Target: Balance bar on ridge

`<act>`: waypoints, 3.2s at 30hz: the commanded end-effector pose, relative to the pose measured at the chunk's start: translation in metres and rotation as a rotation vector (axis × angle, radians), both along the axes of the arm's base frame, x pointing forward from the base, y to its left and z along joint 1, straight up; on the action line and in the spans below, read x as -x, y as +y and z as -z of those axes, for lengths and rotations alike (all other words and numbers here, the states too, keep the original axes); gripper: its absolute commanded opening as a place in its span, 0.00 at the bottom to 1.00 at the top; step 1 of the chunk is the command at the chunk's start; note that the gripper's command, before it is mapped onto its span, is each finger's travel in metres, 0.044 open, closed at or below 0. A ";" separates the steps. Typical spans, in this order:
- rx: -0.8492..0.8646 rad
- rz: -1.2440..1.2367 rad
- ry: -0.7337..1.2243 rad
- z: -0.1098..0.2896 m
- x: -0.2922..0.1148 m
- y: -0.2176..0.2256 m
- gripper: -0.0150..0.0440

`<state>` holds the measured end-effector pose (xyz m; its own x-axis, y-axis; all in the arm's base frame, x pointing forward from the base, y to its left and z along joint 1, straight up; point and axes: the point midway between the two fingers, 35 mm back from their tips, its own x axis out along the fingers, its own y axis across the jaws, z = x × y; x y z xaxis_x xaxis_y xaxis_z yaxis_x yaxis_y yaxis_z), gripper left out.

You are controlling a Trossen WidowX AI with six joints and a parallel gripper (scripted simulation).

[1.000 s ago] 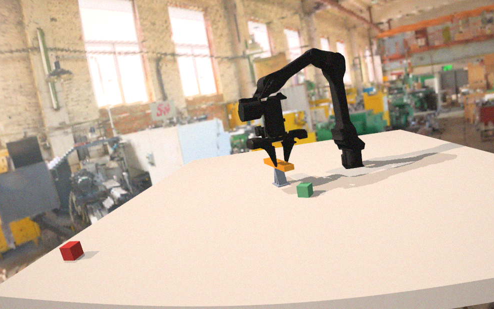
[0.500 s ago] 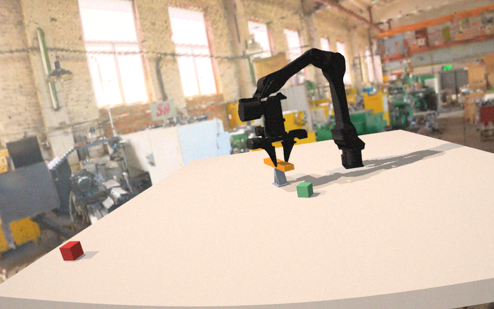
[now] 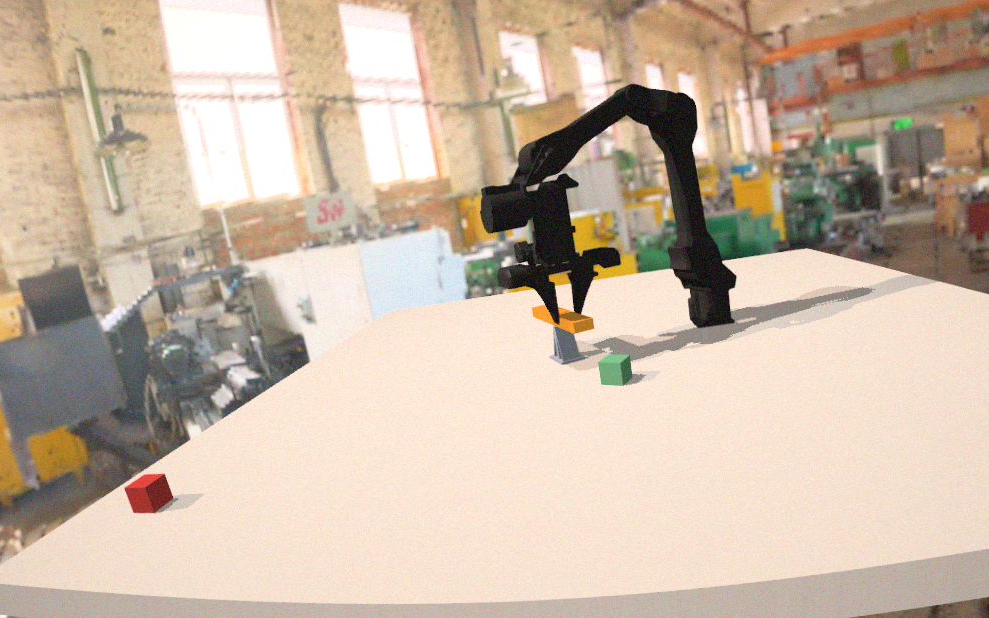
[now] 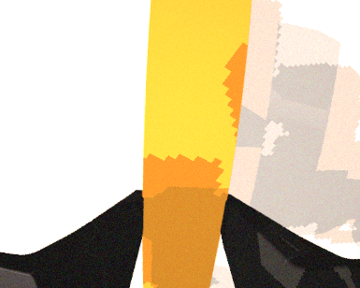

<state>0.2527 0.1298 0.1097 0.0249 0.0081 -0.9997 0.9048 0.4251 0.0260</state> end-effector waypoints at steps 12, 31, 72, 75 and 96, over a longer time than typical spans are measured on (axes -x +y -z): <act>0.000 0.000 0.000 0.000 0.000 0.000 0.25; 0.000 0.000 0.000 0.000 0.000 0.000 0.25; 0.000 0.000 0.000 0.000 0.000 0.000 0.54; 0.000 0.000 0.000 0.000 0.000 0.000 0.54; 0.000 0.000 0.000 0.000 0.000 0.000 0.57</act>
